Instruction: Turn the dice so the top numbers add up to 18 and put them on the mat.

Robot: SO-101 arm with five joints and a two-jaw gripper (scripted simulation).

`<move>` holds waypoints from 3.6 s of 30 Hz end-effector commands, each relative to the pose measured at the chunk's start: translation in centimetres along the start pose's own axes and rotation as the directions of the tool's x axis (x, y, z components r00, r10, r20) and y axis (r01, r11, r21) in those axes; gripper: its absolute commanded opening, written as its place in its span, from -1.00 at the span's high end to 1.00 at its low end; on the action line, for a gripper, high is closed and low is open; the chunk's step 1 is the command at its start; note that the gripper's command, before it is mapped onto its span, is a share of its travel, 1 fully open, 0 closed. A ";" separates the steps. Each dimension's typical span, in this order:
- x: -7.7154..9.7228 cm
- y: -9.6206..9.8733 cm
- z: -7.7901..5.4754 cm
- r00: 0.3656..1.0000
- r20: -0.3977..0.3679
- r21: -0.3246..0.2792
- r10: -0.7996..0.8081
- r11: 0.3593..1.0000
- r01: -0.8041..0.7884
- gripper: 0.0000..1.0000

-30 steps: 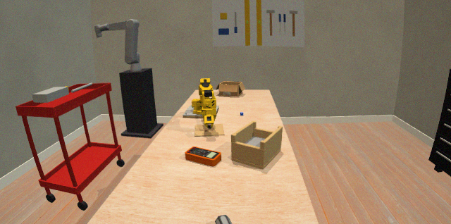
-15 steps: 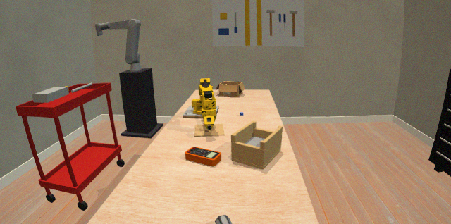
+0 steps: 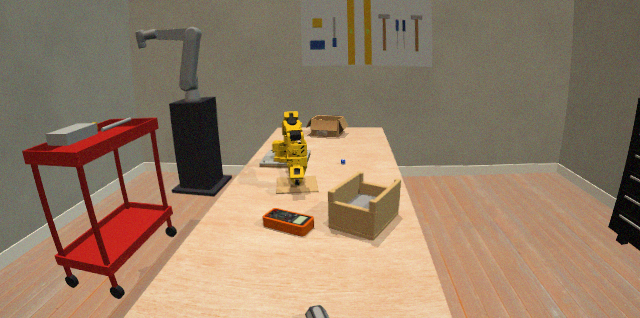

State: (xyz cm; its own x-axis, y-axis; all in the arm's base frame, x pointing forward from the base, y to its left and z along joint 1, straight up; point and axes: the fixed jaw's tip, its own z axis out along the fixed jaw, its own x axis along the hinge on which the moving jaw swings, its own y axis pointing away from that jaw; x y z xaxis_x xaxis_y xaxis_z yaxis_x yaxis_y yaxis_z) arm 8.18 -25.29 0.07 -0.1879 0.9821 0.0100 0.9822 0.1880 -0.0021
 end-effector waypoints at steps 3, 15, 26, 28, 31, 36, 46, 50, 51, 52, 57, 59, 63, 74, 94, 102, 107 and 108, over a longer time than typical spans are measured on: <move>0.4 -0.2 0.9 1.000 -0.027 0.001 0.007 1.000 -0.007 1.00; 0.4 -0.2 1.2 1.000 -0.027 0.001 0.007 1.000 -0.007 1.00; 0.4 -0.2 1.3 1.000 -0.027 0.001 0.007 1.000 -0.007 1.00; 0.4 -0.2 1.3 1.000 -0.027 0.001 0.007 1.000 -0.007 1.00; 0.4 -0.2 1.3 1.000 -0.027 0.001 0.007 1.000 -0.007 1.00; 0.4 -0.2 1.4 1.000 -0.027 0.001 0.007 1.000 -0.007 1.00; 0.4 -0.2 1.4 1.000 -0.027 0.001 0.007 1.000 -0.007 0.95; 0.4 -0.2 1.4 1.000 -0.027 0.001 0.007 1.000 -0.007 0.88; 0.4 -0.2 1.4 1.000 -0.027 0.001 0.007 1.000 -0.007 0.86; 0.4 -0.2 1.4 1.000 -0.027 0.001 0.007 1.000 -0.007 0.85; 0.4 -0.2 1.4 1.000 -0.027 0.001 0.007 1.000 -0.007 0.84; 0.4 -0.2 1.4 1.000 -0.027 0.001 0.007 1.000 -0.007 0.84; 0.4 -0.2 1.4 1.000 -0.027 0.001 0.007 1.000 -0.007 0.82; 0.4 -0.2 1.4 1.000 -0.027 0.001 0.007 1.000 -0.007 0.65; 0.4 -0.2 1.3 1.000 -0.026 0.001 0.007 1.000 -0.007 0.47; 0.2 -0.2 -0.2 1.000 -0.010 0.000 0.008 1.000 -0.008 0.47; 0.1 -0.2 -1.6 1.000 0.005 -0.002 0.008 1.000 -0.008 0.47; 0.1 -0.2 -1.6 1.000 0.005 -0.002 0.008 1.000 -0.008 0.47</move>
State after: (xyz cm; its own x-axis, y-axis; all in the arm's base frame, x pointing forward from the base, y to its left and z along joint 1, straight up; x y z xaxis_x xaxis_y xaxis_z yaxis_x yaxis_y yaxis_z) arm 8.09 -24.97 0.77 -0.1878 0.9819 0.0251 0.9822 0.1880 -0.0034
